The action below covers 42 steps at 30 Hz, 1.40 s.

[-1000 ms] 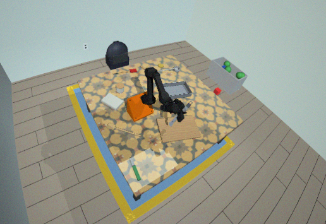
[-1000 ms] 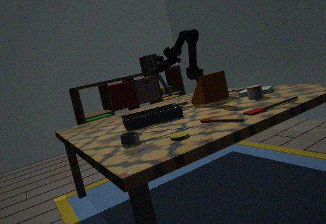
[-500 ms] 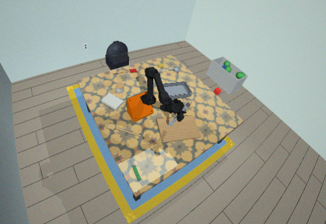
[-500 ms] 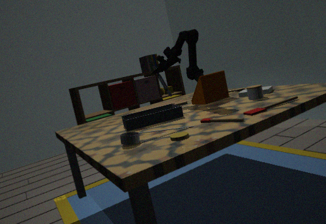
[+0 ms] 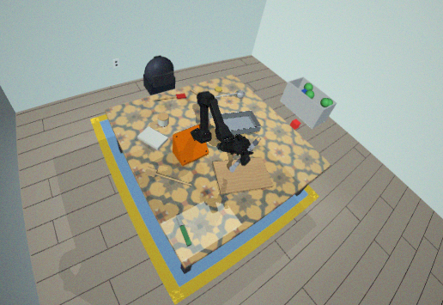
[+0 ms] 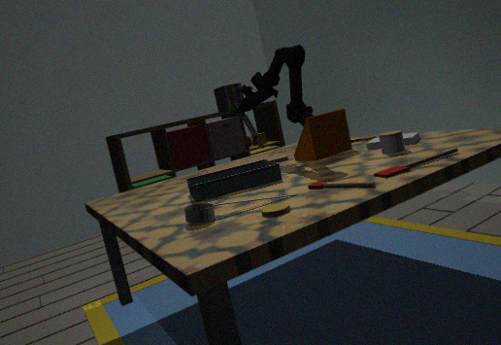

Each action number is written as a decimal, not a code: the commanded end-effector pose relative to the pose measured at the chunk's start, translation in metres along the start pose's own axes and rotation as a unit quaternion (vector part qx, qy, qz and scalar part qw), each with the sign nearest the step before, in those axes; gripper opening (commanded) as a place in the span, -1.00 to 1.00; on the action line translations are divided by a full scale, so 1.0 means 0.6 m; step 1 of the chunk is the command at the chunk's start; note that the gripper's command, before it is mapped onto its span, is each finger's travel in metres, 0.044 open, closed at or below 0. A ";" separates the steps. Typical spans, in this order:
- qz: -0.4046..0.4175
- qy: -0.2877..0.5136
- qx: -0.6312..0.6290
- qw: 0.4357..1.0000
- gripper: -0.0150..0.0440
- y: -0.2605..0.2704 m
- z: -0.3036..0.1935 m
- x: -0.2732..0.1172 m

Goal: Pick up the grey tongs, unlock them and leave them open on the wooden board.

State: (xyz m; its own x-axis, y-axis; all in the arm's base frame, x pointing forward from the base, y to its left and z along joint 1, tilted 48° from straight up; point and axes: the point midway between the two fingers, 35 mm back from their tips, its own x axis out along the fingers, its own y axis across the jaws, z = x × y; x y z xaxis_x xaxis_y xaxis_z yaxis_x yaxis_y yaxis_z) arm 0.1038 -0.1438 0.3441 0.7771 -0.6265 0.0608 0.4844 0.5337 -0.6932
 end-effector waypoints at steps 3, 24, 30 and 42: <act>0.003 -0.003 -0.004 1.000 -1.00 0.001 0.002 0.000; -0.015 0.089 0.133 0.987 -1.00 -0.035 -0.033 0.036; -0.014 0.133 0.171 0.976 -1.00 -0.037 -0.049 0.048; -0.005 0.231 0.220 0.948 -1.00 -0.030 -0.079 0.069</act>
State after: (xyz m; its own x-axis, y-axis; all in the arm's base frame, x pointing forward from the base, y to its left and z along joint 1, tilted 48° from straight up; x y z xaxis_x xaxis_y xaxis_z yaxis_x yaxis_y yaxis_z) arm 0.1067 -0.2048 0.3245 0.5823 -0.7580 -0.2939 0.6802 0.6523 -0.3345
